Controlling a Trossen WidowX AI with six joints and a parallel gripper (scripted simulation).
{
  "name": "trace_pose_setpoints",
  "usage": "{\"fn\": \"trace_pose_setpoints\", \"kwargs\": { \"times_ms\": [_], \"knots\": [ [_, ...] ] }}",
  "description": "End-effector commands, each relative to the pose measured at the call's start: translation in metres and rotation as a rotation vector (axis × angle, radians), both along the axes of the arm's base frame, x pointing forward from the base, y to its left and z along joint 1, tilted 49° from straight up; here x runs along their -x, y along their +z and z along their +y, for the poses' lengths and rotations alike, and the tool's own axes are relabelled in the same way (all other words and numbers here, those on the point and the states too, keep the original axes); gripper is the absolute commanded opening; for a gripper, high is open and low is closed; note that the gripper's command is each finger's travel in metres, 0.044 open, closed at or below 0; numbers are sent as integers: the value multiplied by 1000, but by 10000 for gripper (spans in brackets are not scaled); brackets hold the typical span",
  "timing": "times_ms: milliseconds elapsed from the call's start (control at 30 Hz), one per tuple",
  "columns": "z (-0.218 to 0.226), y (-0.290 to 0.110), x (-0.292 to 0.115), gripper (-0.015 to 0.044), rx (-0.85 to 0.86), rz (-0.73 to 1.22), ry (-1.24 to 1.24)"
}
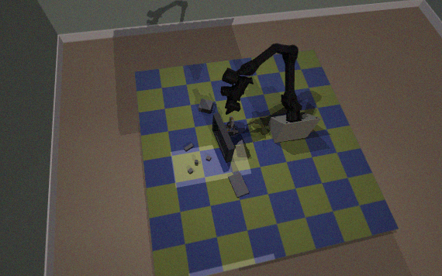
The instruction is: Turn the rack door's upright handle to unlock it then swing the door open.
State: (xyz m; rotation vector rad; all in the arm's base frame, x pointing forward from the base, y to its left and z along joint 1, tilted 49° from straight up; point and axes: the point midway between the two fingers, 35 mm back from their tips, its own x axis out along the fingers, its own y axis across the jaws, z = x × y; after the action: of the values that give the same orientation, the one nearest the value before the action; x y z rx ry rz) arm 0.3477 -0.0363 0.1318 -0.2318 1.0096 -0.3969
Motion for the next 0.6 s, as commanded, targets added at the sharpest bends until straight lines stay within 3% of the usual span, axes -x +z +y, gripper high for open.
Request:
{"fn": "trace_pose_setpoints", "kwargs": {
  "times_ms": [0,567],
  "knots": [
    [-3,-14,4,282,67,122,-24],
    [-15,-41,21,282,358,537,-33]
  ]
}}
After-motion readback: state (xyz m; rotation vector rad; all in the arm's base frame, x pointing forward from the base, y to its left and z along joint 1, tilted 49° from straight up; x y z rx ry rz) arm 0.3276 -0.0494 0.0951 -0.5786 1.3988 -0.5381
